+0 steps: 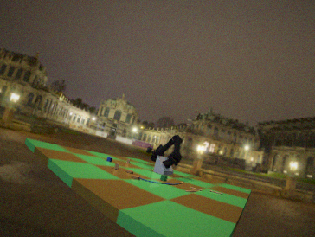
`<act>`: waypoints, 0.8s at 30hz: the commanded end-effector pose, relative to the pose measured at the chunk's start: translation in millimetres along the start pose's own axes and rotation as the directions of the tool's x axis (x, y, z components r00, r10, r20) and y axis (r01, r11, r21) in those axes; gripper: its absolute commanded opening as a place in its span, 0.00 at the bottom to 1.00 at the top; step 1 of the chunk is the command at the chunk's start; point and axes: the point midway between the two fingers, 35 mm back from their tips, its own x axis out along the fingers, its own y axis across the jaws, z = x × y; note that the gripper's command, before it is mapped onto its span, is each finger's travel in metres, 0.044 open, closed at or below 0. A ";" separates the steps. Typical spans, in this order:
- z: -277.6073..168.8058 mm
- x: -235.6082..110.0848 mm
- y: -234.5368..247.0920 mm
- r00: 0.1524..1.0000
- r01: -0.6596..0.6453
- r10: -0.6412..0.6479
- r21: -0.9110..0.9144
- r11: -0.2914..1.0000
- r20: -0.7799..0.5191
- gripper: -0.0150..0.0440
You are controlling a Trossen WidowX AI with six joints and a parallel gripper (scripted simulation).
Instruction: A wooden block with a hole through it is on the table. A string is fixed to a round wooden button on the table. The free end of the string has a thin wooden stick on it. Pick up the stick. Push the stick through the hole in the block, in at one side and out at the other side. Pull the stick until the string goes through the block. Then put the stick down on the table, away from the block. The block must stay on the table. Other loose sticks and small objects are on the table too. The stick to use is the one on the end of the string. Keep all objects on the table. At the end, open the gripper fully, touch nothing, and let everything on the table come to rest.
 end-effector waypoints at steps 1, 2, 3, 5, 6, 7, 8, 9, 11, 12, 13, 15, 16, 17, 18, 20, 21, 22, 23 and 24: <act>0.0 0.0 0.0 1.000 0.000 0.000 0.000 1.000 0.000 0.98; 0.0 0.0 0.0 1.000 0.000 0.000 0.000 1.000 0.000 1.00; -1.4 -0.8 -2.7 1.000 0.008 -0.008 -0.004 1.000 -0.001 1.00; -11.7 -8.0 -24.2 0.997 0.071 -0.071 -0.039 0.997 -0.008 1.00; -18.0 -11.9 -36.3 0.994 0.106 -0.107 -0.078 0.991 -0.010 1.00; -23.3 -13.6 -44.5 0.991 0.129 -0.132 -0.128 0.983 -0.011 1.00; -28.5 -15.6 -52.7 0.988 0.152 -0.156 -0.178 0.972 -0.012 1.00; -33.6 -17.8 -60.9 0.984 0.173 -0.180 -0.228 0.958 -0.013 1.00; -43.5 -22.9 -77.3 0.974 0.212 -0.228 -0.326 0.921 -0.012 1.00; -48.2 -25.9 -85.5 0.968 0.229 -0.252 -0.374 0.899 -0.012 1.00; -53.9 -30.0 -95.9 0.959 0.250 -0.282 -0.434 0.865 -0.009 1.00; -68.8 -43.5 -124.7 0.931 0.294 -0.364 -0.593 0.750 0.001 1.00; -75.8 -51.6 -139.1 0.914 0.307 -0.405 -0.665 0.680 0.008 1.00; -82.3 -60.4 -153.2 0.896 0.313 -0.444 -0.732 0.605 0.017 1.00; -88.5 -69.9 -167.1 0.876 0.312 -0.482 -0.792 0.524 0.026 1.00; -99.6 -91.1 -194.0 0.832 0.287 -0.553 -0.891 0.353 0.049 1.00; -104.6 -102.7 -206.9 0.807 0.263 -0.587 -0.928 0.264 0.062 1.00; -109.1 -115.0 -219.3 0.782 0.231 -0.619 -0.957 0.175 0.076 1.00; -113.9 -128.1 -231.4 0.756 0.193 -0.648 -0.977 0.093 0.088 1.00; -118.3 -141.8 -243.0 0.730 0.148 -0.676 -0.989 0.012 0.101 1.00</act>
